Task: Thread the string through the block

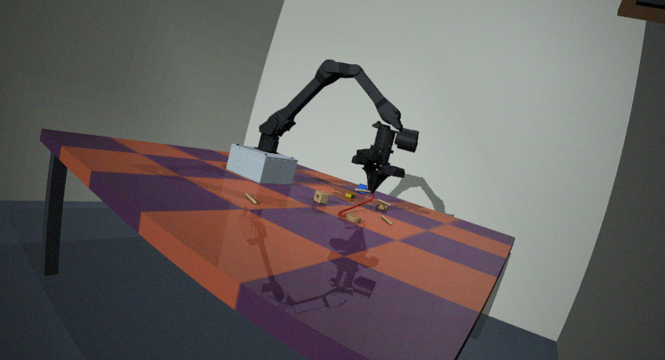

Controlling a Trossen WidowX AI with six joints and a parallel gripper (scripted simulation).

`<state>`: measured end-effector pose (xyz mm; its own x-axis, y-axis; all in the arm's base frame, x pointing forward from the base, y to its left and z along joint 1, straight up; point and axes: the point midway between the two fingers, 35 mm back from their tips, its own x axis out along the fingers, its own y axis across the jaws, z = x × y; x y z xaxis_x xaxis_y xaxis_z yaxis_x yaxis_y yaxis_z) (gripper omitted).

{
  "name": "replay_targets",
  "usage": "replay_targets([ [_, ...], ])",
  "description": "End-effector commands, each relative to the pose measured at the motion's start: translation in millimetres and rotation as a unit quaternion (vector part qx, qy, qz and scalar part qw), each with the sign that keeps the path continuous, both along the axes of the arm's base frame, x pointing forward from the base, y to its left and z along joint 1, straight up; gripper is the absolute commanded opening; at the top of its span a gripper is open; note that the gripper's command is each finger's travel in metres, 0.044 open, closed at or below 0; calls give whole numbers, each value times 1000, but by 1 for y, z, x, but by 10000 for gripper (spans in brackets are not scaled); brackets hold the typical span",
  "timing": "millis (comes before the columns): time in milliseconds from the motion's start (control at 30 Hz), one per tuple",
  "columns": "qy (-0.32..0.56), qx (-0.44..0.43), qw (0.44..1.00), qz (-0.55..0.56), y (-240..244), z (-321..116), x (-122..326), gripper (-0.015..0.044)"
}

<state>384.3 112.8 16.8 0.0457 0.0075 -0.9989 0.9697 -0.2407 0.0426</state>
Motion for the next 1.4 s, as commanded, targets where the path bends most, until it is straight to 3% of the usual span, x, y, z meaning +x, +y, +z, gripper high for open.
replay_targets([
  [0, 3, 5, 1000, 1, 8, -1, 0, 0],
  [1367, 3, 7, 1000, 1, 10, -27, -23, 0],
])
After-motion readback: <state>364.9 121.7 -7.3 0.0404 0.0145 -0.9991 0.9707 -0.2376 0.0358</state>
